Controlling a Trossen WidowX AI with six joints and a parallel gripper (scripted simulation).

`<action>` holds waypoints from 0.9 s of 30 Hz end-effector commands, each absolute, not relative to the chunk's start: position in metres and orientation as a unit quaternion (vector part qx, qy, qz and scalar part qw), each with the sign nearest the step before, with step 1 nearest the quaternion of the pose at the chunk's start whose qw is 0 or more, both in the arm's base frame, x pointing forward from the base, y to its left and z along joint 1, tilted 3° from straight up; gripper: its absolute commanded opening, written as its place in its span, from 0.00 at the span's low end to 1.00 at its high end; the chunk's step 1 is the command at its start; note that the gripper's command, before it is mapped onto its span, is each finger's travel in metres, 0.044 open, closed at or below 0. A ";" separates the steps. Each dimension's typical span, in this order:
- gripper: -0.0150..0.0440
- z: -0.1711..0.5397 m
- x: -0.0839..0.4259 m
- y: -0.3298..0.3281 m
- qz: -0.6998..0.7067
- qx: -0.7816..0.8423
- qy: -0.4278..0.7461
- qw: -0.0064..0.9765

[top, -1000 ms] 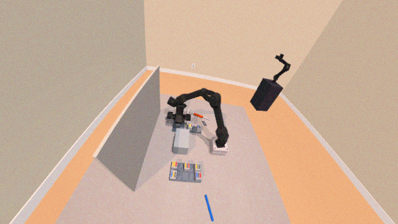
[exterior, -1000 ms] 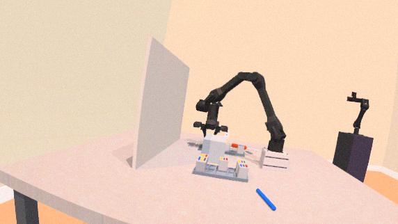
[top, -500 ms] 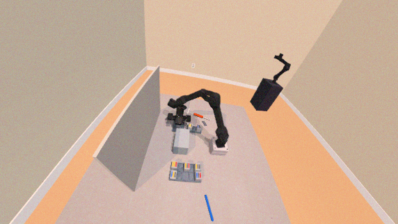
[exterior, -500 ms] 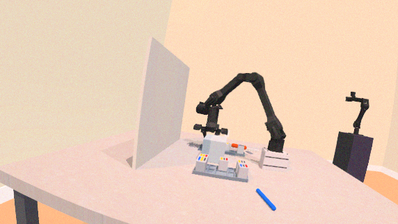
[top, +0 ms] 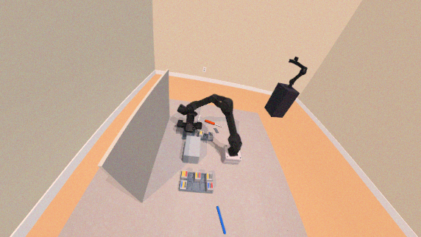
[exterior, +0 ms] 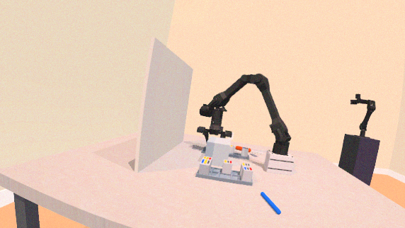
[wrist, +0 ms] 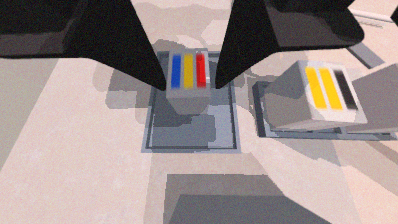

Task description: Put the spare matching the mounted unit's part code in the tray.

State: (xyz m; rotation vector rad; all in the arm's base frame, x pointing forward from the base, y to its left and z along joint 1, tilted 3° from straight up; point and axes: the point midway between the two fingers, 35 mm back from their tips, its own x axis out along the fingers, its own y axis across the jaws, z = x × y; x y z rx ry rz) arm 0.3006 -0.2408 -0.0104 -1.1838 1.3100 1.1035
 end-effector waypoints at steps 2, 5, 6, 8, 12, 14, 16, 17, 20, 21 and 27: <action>0.88 -0.010 0.301 -0.241 0.457 -0.491 0.543 0.505; 1.00 -0.007 0.301 -0.241 0.457 -0.491 0.543 0.505; 1.00 0.001 0.302 -0.241 0.457 -0.491 0.542 0.506; 1.00 0.034 0.305 -0.240 0.458 -0.491 0.542 0.506; 1.00 0.094 0.301 -0.233 0.460 -0.490 0.541 0.506; 1.00 0.097 0.301 -0.233 0.460 -0.490 0.541 0.506; 1.00 0.097 0.301 -0.233 0.460 -0.490 0.541 0.506; 1.00 0.096 0.304 -0.236 0.452 -0.499 0.540 0.506; 1.00 0.096 0.304 -0.236 0.452 -0.499 0.540 0.506; 1.00 0.096 0.304 -0.236 0.452 -0.499 0.540 0.506; 1.00 0.096 0.304 -0.236 0.452 -0.499 0.540 0.506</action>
